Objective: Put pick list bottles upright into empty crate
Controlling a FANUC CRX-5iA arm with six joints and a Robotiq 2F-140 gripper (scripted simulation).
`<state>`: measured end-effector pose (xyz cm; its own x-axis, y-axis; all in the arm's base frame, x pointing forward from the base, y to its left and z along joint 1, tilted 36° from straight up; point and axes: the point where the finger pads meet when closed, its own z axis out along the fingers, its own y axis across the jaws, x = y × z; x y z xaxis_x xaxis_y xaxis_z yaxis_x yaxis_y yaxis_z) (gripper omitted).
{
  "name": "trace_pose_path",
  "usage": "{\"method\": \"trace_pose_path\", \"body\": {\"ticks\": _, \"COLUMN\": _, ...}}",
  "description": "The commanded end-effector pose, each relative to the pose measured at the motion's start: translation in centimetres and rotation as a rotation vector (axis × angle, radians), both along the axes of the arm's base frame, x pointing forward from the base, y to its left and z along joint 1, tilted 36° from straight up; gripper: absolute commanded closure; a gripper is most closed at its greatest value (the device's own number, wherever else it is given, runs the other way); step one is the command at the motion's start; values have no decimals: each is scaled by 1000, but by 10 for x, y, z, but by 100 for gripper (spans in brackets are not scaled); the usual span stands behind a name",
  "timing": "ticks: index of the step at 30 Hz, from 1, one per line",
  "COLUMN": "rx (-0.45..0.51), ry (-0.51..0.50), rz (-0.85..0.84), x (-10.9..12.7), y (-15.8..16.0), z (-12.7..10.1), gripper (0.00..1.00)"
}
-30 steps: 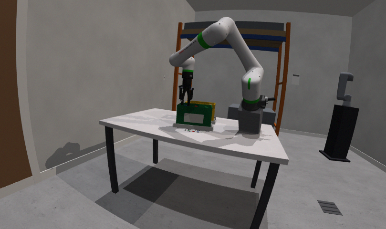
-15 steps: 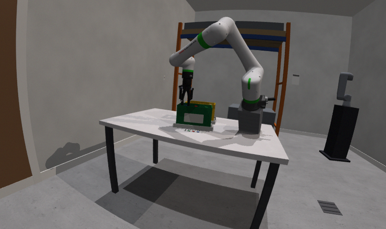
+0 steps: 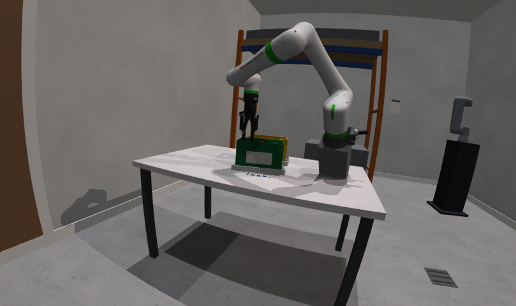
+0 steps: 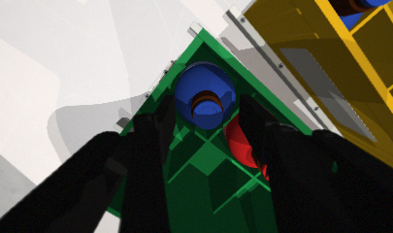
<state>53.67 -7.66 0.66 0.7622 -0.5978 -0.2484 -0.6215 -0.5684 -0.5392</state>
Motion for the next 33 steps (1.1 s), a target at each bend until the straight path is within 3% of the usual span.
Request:
{"method": "trace_pose_path", "body": {"ticks": 1, "rx": 0, "ry": -1, "rz": 0, "x": 0, "y": -2, "z": 3, "gripper": 56}}
{"method": "trace_pose_path", "body": {"ticks": 28, "rx": 0, "ry": 0, "rz": 0, "x": -12, "y": -40, "z": 56, "gripper": 56}}
{"method": "trace_pose_path", "body": {"ticks": 33, "rx": 0, "ry": 0, "rz": 0, "x": -21, "y": -29, "z": 67, "gripper": 56}}
